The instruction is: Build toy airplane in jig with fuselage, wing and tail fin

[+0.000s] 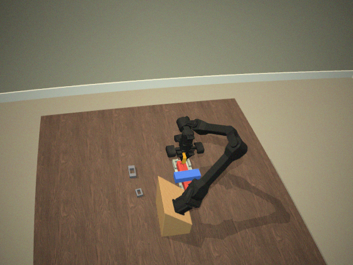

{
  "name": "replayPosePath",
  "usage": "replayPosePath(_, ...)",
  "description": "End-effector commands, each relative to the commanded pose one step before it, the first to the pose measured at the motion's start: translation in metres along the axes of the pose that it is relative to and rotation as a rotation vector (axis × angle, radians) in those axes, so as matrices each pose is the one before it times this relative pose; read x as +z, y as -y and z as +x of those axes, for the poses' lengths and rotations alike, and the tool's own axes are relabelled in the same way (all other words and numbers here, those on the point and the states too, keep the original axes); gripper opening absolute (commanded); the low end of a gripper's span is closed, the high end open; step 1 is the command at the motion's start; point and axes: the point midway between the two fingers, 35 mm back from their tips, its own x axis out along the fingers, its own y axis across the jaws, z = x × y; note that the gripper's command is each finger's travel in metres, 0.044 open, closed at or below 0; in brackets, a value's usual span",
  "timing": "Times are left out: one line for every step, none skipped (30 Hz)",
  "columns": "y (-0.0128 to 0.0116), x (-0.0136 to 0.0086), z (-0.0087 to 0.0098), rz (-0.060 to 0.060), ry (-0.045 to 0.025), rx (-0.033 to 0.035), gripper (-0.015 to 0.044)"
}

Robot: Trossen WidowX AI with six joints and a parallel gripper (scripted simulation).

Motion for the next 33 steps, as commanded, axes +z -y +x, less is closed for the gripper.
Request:
replayPosePath(-0.00001,-0.00059,0.00596,-0.0057,-0.00088,-0.00334,0.0066)
replayPosePath(0.00002,-0.00003,0.00160,0.0000,0.00000,-0.00009,0.0066)
replayPosePath(0.00002,-0.00004,0.00160,0.0000,-0.00001,-0.00010,0.0066)
replayPosePath(0.00002,-0.00005,0.00160,0.0000,-0.00001,-0.00011,0.0066)
replayPosePath(0.00003,-0.00006,0.00160,0.0000,-0.00001,-0.00012,0.0066)
replayPosePath(0.00003,-0.00007,0.00159,0.0000,-0.00001,-0.00014,0.0066)
replayPosePath(0.00003,-0.00008,0.00159,0.0000,-0.00002,-0.00015,0.0066)
replayPosePath(0.00004,-0.00009,0.00159,0.0000,-0.00002,-0.00016,0.0066)
replayPosePath(0.00004,-0.00010,0.00159,0.0000,-0.00002,-0.00018,0.0066)
replayPosePath(0.00004,-0.00011,0.00159,0.0000,-0.00003,-0.00019,0.0066)
replayPosePath(0.00005,-0.00012,0.00158,0.0000,-0.00003,-0.00020,0.0066)
replayPosePath(0.00004,-0.00010,0.00126,0.0000,-0.00002,-0.00017,0.0066)
replayPosePath(0.00002,-0.00006,0.00075,0.0000,-0.00002,-0.00011,0.0066)
replayPosePath(0.00001,-0.00002,0.00025,0.0000,-0.00001,-0.00004,0.0066)
replayPosePath(0.00000,0.00000,0.00000,0.0000,0.00000,0.00000,0.0066)
replayPosePath(0.00008,0.00032,-0.00167,0.0056,-0.00078,0.00333,0.0078)
replayPosePath(0.00000,0.00000,0.00000,0.0000,0.00000,0.00000,0.0072)
replayPosePath(0.00000,0.00000,0.00000,0.0000,0.00000,0.00000,0.0065)
replayPosePath(0.00000,0.00000,0.00000,0.0000,0.00000,0.00000,0.0058)
replayPosePath(0.00000,0.00000,0.00000,0.0000,0.00000,0.00000,0.0052)
replayPosePath(0.00000,0.00000,0.00000,0.0000,0.00000,0.00000,0.0025)
replayPosePath(0.00000,0.00000,0.00000,0.0000,0.00000,0.00000,0.0000)
replayPosePath(0.00000,0.00000,0.00000,0.0000,0.00000,0.00000,0.0000)
replayPosePath(0.00000,0.00000,0.00000,0.0000,0.00000,0.00000,0.0000)
replayPosePath(0.00000,0.00000,0.00000,0.0000,0.00000,0.00000,0.0000)
replayPosePath(0.00000,0.00000,0.00000,0.0000,0.00000,0.00000,0.0026)
replayPosePath(0.00000,0.00000,0.00000,0.0000,0.00000,0.00000,0.0053)
replayPosePath(0.00000,0.00000,0.00000,0.0000,0.00000,0.00000,0.0079)
replayPosePath(0.00000,0.00000,0.00000,0.0000,0.00000,0.00000,0.0105)
replayPosePath(0.00000,0.00000,0.00000,0.0000,0.00000,0.00000,0.0131)
replayPosePath(0.00000,0.00000,0.00000,0.0000,0.00000,0.00000,0.0158)
replayPosePath(0.00000,0.00000,0.00000,0.0000,0.00000,0.00000,0.0184)
replayPosePath(0.00000,0.00000,0.00000,0.0000,0.00000,0.00000,0.0210)
